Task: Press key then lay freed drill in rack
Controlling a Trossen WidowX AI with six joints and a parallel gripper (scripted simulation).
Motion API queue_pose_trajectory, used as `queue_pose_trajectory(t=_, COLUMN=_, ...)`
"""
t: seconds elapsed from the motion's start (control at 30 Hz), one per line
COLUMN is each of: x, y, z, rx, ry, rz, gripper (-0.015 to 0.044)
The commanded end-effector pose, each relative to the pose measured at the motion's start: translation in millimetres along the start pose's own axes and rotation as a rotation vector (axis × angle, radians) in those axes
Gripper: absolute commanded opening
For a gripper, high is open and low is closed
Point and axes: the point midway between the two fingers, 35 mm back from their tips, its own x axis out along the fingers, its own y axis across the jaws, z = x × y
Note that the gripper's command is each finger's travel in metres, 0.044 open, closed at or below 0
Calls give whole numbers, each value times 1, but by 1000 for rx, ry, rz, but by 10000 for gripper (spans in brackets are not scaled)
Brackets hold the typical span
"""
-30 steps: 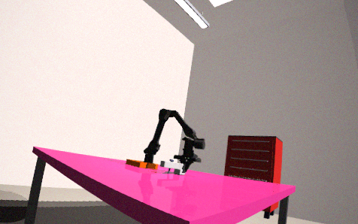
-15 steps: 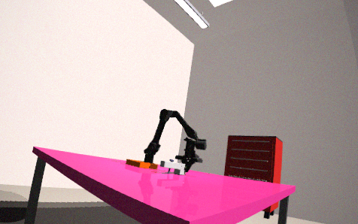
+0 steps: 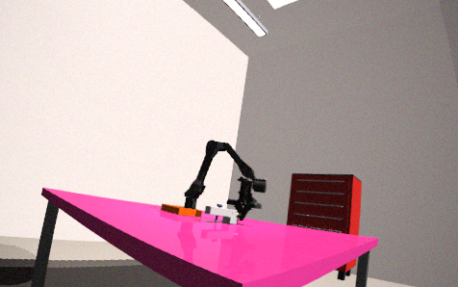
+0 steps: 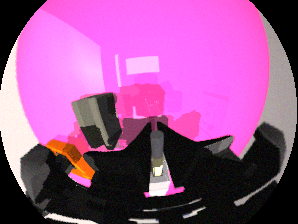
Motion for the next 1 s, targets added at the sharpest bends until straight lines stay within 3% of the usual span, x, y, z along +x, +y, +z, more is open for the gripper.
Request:
queue_pose_trajectory(t=0.0, x=0, y=0, z=0, rx=0, ry=0, rz=0, gripper=26)
queue_pose_trajectory(t=0.53, x=1, y=0, z=-4, rx=2, ry=-3, rz=-1, gripper=440)
queue_pose_trajectory(t=0.97, x=3, y=0, z=-10, rx=2, ry=-2, rz=-1, gripper=440)
